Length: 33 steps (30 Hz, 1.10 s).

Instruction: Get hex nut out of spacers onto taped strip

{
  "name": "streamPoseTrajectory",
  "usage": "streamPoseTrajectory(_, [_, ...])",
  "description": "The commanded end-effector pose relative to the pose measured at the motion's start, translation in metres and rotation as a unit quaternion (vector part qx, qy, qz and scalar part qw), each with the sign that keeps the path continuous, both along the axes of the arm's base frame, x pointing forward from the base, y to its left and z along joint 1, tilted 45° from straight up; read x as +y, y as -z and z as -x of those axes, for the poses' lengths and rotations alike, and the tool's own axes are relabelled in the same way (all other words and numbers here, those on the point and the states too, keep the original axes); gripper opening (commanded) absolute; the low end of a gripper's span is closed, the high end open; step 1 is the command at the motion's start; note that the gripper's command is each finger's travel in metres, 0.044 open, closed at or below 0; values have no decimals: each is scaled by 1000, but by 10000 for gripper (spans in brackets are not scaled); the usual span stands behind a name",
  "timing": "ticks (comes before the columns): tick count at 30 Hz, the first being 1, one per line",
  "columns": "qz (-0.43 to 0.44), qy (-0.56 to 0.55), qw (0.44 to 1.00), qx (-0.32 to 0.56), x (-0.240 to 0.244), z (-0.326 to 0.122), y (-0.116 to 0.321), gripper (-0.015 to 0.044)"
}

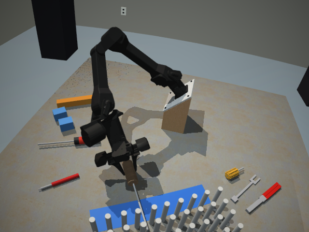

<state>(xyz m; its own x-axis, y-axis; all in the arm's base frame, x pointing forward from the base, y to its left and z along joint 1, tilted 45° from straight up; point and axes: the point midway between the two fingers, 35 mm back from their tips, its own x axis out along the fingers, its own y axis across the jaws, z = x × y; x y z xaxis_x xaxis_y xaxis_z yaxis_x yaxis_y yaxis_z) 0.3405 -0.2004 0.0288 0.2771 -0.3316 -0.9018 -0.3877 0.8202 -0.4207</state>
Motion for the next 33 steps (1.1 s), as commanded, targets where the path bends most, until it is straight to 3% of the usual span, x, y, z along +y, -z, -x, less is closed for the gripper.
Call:
streamPoseTrajectory(1, [0,1,1000,-3,1,-5,1,0])
streamPoseTrajectory(33, [0,0,1000,-4,8,-28,10,0])
